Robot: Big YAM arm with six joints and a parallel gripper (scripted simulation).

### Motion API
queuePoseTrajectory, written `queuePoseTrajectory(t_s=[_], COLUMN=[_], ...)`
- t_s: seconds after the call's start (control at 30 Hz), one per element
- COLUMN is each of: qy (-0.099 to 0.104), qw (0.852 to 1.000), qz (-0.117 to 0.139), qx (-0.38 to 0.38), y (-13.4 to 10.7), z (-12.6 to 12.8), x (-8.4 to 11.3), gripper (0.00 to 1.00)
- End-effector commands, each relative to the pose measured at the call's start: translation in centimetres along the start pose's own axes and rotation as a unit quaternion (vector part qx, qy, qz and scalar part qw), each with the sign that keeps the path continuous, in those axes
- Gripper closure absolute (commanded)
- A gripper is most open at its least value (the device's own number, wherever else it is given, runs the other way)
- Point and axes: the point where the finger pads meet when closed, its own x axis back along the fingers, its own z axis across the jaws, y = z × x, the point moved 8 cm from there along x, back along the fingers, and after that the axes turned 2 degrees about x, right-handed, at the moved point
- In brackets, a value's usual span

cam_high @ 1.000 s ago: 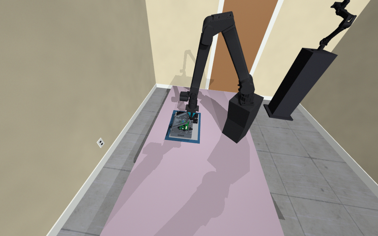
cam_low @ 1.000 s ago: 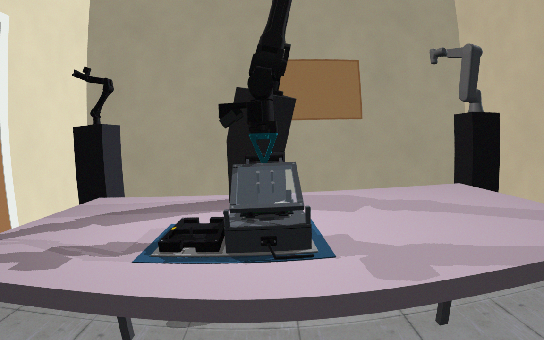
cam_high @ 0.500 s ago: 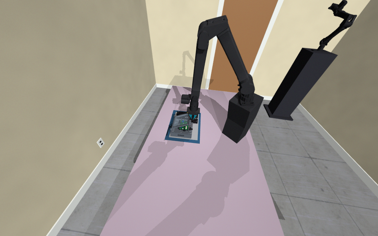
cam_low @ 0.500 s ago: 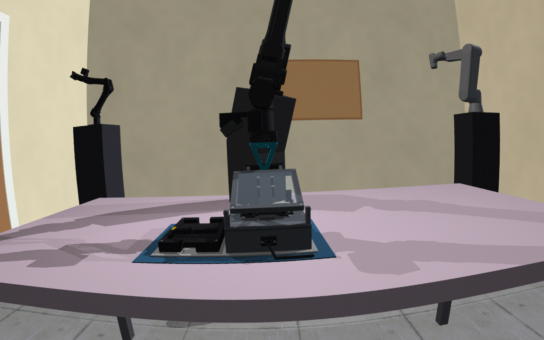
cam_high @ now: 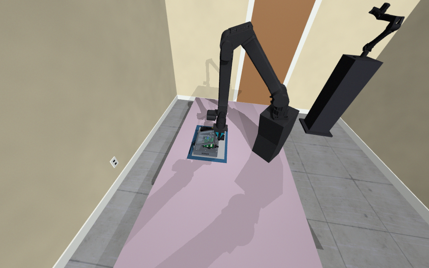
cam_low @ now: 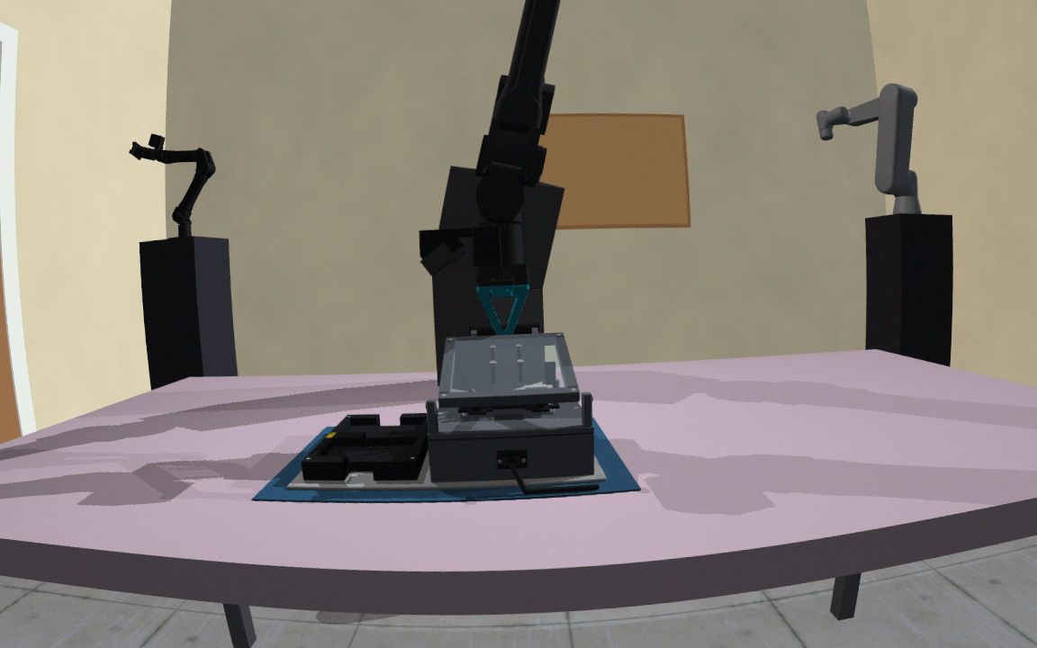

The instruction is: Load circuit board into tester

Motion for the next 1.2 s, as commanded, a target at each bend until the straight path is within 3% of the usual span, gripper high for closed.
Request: queuePoseTrajectory(t_s=[0.0,1.17], qy=[-0.002,-0.002], qw=[1.000,1.000], qz=[-0.001,-0.001], qx=[0.001,0.001], y=[-0.4,-0.4], z=[-0.1,-0.7], x=[-1.3,-4.4], gripper=[1.00,1.00])
